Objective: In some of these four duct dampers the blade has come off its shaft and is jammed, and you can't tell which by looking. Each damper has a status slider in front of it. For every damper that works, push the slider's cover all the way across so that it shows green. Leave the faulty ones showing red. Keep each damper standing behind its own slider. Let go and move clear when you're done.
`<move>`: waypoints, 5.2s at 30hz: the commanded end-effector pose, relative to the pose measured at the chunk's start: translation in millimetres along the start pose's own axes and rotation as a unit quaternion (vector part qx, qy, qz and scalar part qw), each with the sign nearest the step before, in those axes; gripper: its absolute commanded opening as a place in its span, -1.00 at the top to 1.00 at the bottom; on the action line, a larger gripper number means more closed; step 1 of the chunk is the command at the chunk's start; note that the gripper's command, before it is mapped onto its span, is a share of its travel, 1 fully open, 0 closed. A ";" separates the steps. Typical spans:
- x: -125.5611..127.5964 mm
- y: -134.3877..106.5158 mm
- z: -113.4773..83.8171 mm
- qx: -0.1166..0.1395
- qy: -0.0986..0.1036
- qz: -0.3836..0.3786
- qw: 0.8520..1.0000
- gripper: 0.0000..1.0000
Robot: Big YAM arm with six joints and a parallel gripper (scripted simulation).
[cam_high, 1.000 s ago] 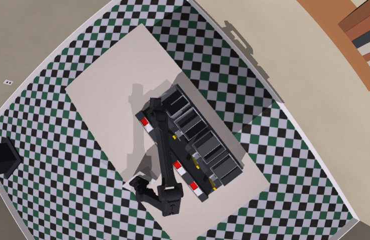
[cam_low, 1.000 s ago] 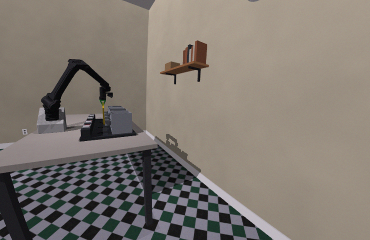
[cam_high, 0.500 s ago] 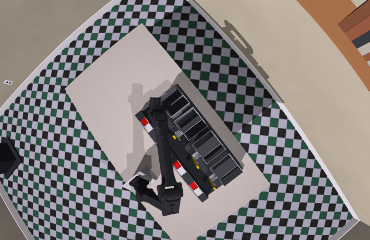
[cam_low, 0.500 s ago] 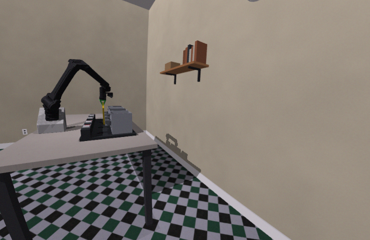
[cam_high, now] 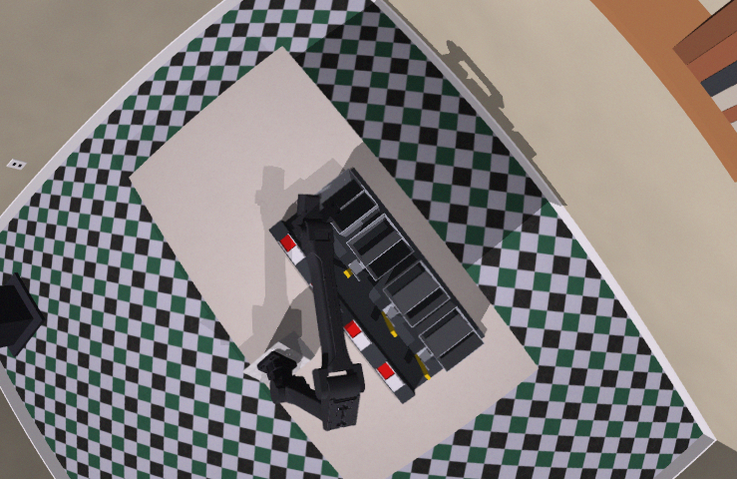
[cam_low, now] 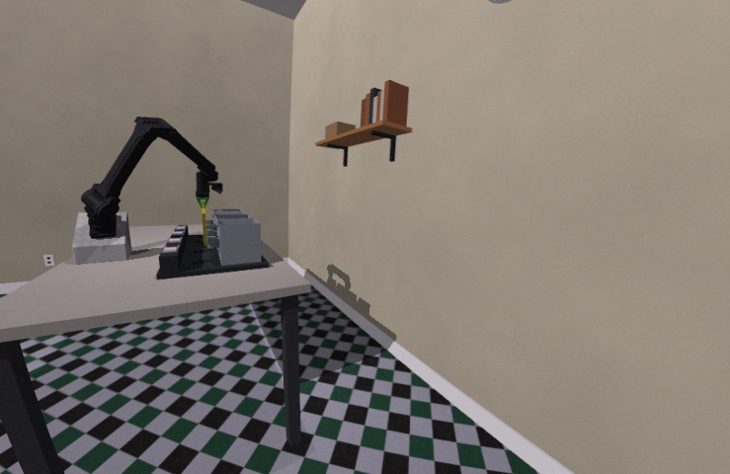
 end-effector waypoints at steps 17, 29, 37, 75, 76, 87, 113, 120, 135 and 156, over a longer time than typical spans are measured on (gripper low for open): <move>14.5 12.8 -18.2 -0.017 0.009 0.005 1.000 0.28; 11.7 16.1 -43.9 -0.026 0.020 0.011 0.999 0.28; 10.8 16.3 -52.5 -0.025 0.021 0.012 0.999 0.28; 8.0 16.0 -92.1 -0.017 0.016 0.014 1.000 0.28; 9.3 16.5 -84.3 -0.012 0.010 0.011 1.000 0.28; 12.4 74.4 -83.1 -0.004 -0.024 0.007 1.000 0.28; 24.8 139.9 -112.2 -0.016 -0.054 0.011 0.998 0.28; 24.8 139.9 -112.2 -0.016 -0.054 0.011 0.998 0.28; 24.9 139.9 -112.2 -0.016 -0.054 0.011 0.998 0.28; 24.8 139.9 -112.2 -0.016 -0.054 0.011 0.998 0.28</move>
Point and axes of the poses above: the point where the finger pads meet when closed, its own z axis out along the fingers, its own x axis across the jaws, y = z × x, the point moved 2 cm from there along -z, back along the fingers, and after that the axes turned 2 degrees about -z, right-handed, at the moved point
